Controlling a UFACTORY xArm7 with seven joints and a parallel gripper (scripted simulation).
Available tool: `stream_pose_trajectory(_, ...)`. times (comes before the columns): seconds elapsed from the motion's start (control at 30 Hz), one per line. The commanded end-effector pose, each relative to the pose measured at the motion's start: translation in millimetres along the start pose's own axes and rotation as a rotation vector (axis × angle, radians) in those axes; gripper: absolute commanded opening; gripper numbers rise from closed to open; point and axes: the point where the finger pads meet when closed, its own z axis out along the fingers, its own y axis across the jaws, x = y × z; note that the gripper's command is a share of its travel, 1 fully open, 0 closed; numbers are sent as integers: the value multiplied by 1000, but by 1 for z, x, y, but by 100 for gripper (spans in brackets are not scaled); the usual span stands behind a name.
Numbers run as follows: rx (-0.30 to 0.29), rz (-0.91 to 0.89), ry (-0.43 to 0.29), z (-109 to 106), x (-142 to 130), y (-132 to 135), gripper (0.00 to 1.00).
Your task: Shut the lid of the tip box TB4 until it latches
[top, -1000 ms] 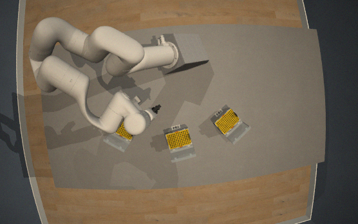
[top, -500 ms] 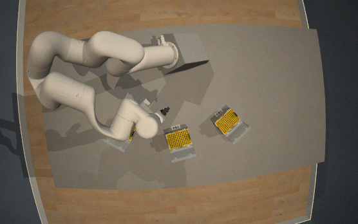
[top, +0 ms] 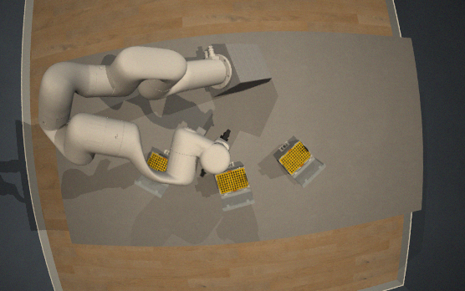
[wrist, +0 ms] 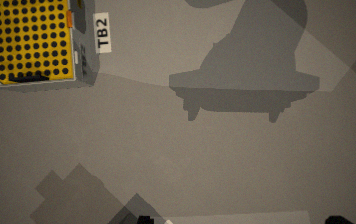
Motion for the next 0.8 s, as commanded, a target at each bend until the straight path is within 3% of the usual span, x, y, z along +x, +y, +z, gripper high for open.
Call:
stream_pose_trajectory(0.0, 28, -201, 29, -1, -25, 20, 100)
stream_pose_trajectory(0.3, 57, -431, 52, -3, -49, 44, 100)
stream_pose_trajectory(0.7, 107, -826, 91, -3, -49, 44, 100)
stream_pose_trajectory(0.77, 107, -826, 91, -3, -49, 44, 100)
